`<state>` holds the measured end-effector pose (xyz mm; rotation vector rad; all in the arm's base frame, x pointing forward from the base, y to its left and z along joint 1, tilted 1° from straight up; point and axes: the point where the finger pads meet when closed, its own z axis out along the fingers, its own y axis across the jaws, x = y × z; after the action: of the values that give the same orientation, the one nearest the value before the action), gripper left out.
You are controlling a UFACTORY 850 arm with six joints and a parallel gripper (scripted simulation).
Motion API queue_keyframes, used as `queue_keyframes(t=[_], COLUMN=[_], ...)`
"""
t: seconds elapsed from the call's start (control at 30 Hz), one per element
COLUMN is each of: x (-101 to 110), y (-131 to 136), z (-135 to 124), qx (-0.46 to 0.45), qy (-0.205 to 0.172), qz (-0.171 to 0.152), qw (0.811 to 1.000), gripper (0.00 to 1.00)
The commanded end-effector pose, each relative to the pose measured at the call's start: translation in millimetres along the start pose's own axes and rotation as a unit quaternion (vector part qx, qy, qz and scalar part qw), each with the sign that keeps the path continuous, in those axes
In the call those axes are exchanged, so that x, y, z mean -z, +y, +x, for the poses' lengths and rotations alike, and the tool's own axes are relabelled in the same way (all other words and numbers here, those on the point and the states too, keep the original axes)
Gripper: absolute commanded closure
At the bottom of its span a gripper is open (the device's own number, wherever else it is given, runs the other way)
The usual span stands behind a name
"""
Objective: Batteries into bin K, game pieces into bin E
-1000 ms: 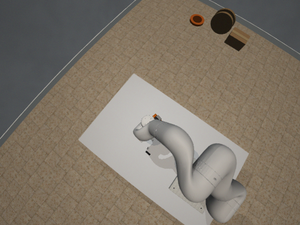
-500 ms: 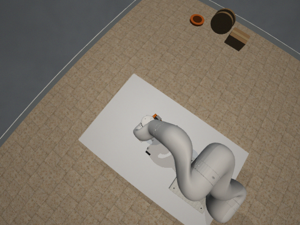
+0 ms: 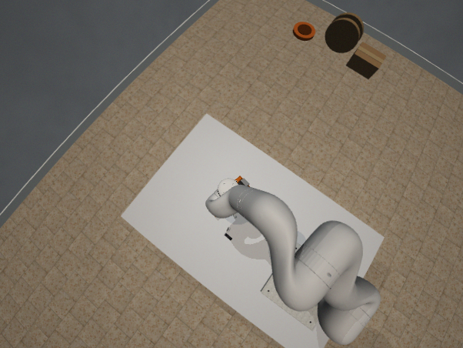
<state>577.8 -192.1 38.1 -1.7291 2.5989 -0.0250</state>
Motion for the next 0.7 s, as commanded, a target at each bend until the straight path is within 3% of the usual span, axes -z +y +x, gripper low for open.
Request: queue_keyframes(t=[0.0, 0.67], x=[1, 23], y=[-1, -1], z=[0, 0], qx=[0.000, 0.000], qy=[0.000, 0.000], qz=[0.001, 0.001], qw=[1.000, 1.000], gripper=[0.69, 0.69])
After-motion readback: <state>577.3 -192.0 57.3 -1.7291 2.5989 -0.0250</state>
